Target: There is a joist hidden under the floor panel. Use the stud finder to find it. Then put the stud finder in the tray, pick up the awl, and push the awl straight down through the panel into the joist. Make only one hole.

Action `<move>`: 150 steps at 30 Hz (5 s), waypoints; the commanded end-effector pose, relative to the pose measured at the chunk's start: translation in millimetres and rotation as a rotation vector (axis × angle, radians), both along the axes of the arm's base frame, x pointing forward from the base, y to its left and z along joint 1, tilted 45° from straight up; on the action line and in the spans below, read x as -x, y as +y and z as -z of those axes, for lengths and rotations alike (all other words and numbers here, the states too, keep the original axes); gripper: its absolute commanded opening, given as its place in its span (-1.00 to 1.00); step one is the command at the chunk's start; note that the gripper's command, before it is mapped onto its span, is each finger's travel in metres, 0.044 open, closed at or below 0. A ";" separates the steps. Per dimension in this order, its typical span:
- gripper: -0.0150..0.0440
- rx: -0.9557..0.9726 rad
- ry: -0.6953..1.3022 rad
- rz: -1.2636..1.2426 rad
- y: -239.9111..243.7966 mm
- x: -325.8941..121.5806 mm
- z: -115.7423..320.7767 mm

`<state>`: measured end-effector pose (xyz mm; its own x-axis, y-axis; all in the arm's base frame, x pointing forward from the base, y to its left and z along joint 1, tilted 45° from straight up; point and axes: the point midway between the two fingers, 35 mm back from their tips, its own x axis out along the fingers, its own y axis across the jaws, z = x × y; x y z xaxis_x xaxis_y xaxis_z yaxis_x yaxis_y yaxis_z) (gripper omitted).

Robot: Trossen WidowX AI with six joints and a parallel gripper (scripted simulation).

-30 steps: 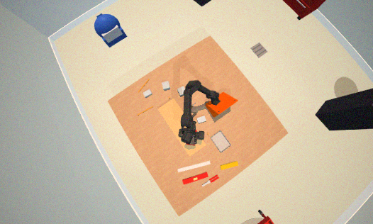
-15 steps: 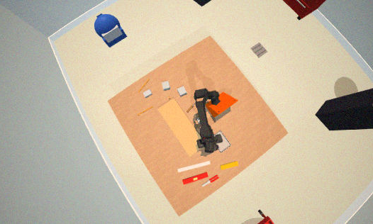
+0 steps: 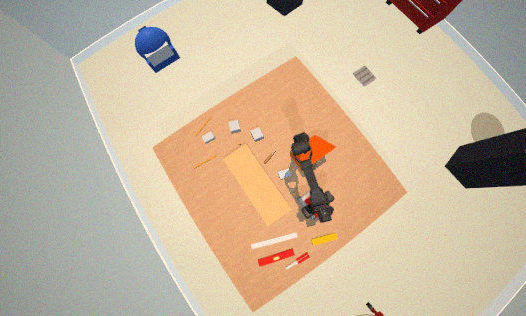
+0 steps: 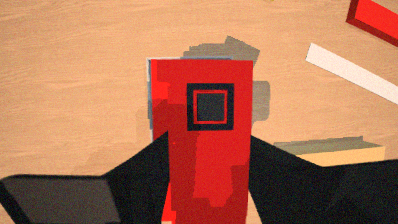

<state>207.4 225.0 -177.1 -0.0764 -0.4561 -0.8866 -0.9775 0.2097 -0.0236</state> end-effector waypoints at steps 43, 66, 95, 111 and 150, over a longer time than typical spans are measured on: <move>-0.49 0.001 0.015 -0.019 -60.8 17.5 73.5; 0.84 0.003 0.018 -0.016 -52.9 15.7 66.3; 1.00 0.214 -0.441 0.756 -243.3 -74.7 -154.3; 1.00 0.440 -0.661 1.092 -353.4 -18.7 -219.5; 1.00 0.440 -0.661 1.092 -383.2 -2.5 -193.1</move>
